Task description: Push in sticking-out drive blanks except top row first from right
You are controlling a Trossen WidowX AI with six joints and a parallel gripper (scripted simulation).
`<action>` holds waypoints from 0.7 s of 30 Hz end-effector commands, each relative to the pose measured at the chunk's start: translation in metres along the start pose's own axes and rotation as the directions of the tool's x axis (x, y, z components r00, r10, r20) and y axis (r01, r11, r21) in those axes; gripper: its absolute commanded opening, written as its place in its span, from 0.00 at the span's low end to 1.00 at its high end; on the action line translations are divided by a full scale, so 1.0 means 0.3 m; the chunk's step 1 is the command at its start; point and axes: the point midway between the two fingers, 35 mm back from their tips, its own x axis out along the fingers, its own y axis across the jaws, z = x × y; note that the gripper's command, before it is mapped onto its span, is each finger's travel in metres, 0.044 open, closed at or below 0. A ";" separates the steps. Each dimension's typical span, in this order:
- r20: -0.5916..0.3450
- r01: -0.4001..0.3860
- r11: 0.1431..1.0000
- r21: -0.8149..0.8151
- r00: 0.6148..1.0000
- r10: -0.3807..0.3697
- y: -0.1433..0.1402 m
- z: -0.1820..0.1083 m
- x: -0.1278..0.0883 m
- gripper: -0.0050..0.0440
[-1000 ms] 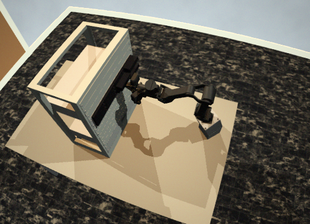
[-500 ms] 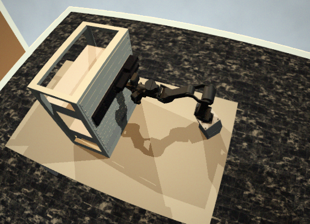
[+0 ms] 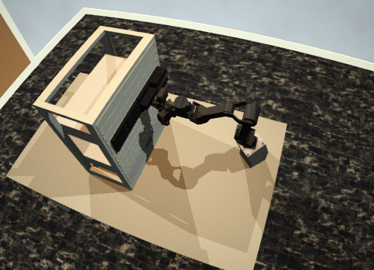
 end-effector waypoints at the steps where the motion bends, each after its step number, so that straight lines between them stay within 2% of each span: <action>1: 0.010 0.032 0.999 0.001 0.999 -0.032 -0.046 0.011 0.003 0.10; 21: 0.010 0.032 0.999 0.001 0.999 -0.032 -0.049 0.011 0.012 0.10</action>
